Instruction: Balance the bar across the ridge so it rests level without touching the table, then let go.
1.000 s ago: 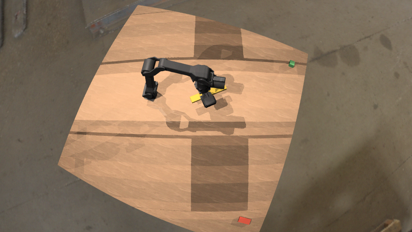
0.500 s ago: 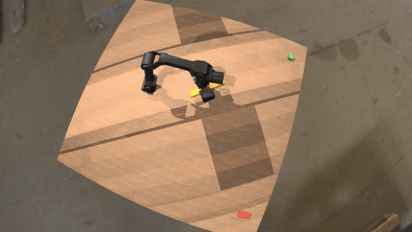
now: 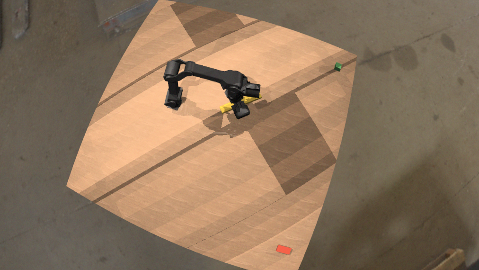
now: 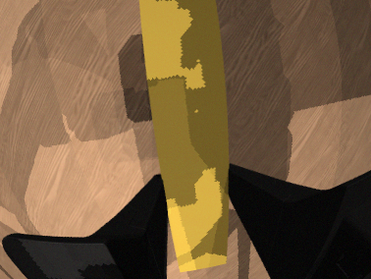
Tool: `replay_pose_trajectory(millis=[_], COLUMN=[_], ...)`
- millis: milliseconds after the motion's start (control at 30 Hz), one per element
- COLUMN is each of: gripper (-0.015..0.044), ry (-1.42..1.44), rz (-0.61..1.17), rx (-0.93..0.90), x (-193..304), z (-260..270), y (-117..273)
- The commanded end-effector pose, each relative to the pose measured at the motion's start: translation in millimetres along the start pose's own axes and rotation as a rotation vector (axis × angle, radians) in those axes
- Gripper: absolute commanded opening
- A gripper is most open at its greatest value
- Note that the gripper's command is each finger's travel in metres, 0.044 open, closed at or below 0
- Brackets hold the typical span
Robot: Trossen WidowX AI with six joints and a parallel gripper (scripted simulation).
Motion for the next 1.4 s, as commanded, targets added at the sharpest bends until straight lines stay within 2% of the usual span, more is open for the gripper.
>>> replay_pose_trajectory(millis=[0,1367], gripper=[0.0000,0.0000], ry=[0.002,0.002], rz=[-0.004,-0.004], rx=[0.000,0.000], x=[-0.5,-0.7], z=[-0.1,-0.2], y=[-0.2,-3.6])
Point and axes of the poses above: the point midway between the two fingers, 35 mm back from their tips, its own y axis back along the fingers, its own z axis across the jaws, x = y × z, the point moved 4 cm from there along y, back along the fingers, and after that the axes turned 9 degrees about y, right-handed, at the moved point
